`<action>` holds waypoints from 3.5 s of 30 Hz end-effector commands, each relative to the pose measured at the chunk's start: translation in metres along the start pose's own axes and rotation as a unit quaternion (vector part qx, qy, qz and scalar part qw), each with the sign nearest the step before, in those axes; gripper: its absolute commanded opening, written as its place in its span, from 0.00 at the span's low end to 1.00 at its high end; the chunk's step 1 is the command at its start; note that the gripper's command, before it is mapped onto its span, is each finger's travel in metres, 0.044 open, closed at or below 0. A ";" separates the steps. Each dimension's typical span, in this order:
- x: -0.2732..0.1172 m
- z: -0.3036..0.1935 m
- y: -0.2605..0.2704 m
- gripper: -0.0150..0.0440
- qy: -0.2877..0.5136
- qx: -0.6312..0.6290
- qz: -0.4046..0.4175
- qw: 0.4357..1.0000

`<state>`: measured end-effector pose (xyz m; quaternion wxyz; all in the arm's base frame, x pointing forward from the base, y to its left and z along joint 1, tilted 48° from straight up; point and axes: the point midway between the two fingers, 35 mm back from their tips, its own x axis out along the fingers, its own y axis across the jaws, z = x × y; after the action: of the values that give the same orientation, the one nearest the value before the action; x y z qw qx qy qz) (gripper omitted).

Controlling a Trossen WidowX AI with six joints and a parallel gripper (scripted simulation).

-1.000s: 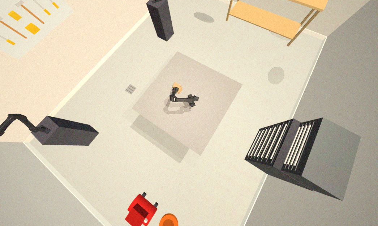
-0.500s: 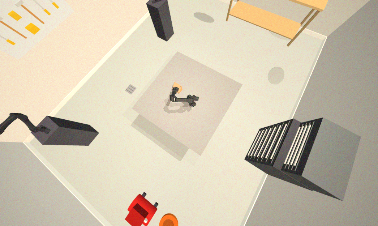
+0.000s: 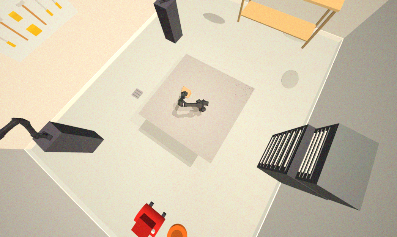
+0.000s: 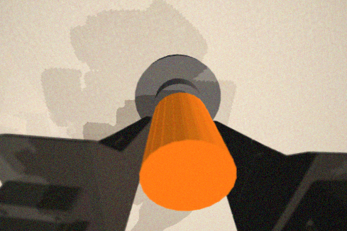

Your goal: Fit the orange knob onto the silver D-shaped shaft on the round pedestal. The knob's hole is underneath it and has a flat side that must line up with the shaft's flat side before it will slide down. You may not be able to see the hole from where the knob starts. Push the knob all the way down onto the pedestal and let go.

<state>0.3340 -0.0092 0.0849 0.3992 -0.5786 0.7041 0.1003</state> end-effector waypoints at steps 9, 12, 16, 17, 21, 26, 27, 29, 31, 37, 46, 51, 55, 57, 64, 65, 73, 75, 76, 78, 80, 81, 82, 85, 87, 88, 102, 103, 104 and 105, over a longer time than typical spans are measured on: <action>-0.003 0.000 -0.001 0.25 0.002 -0.003 -0.002 1.000; -0.004 0.000 -0.001 0.25 0.002 -0.007 -0.002 1.000; -0.004 0.000 -0.002 0.25 0.002 -0.060 -0.002 0.998; -0.004 0.000 -0.002 0.25 0.002 -0.078 -0.002 0.997; -0.003 0.000 -0.003 0.25 0.002 -0.107 -0.002 0.994; -0.002 0.000 -0.002 0.25 0.002 -0.107 -0.002 0.994; -0.001 0.000 -0.001 0.25 0.002 -0.107 -0.002 0.994; -0.001 0.000 -0.001 0.25 0.002 -0.107 -0.002 0.994; -0.001 0.000 0.000 0.25 0.002 -0.107 -0.002 0.994; 0.000 0.000 0.000 0.25 0.002 -0.107 -0.002 0.994; 0.001 0.000 -0.001 0.25 0.002 -0.107 -0.002 0.994; -0.002 0.000 -0.001 0.25 0.002 -0.107 -0.002 0.994; -0.004 0.000 -0.003 0.25 0.002 -0.107 -0.002 0.994; -0.004 0.000 -0.003 0.25 0.002 -0.120 -0.002 0.993; -0.002 0.000 -0.002 0.25 0.002 -0.211 -0.001 0.978; -0.002 0.000 -0.002 0.25 0.002 -0.211 -0.001 0.978; -0.001 0.000 0.000 0.25 0.002 -0.211 -0.001 0.978; 0.000 0.000 0.000 0.25 0.002 -0.211 -0.001 0.978; 0.000 0.000 0.000 0.25 0.002 -0.211 -0.001 0.978; 0.000 0.000 0.000 0.25 0.002 -0.211 -0.001 0.978; 0.001 0.000 0.000 0.25 0.002 -0.211 -0.001 0.978; 0.001 0.000 0.000 0.25 0.002 -0.211 -0.001 0.978; 0.001 0.000 -0.001 0.25 0.002 -0.211 -0.001 0.978; 0.001 0.000 -0.001 0.25 0.002 -0.211 -0.001 0.978; 0.001 0.000 -0.001 0.25 0.002 -0.211 -0.001 0.978; 0.001 0.000 -0.001 0.25 0.002 -0.211 -0.001 0.978; 0.002 0.000 -0.001 0.25 0.002 -0.217 -0.001 0.976; 0.002 0.000 -0.001 0.25 0.002 -0.211 -0.001 0.977; 0.002 0.000 -0.001 0.25 0.002 -0.204 -0.001 0.979; 0.002 0.000 -0.001 0.25 0.002 -0.195 -0.001 0.981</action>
<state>0.3338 -0.0103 0.0839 0.2675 -0.6492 0.6676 0.2475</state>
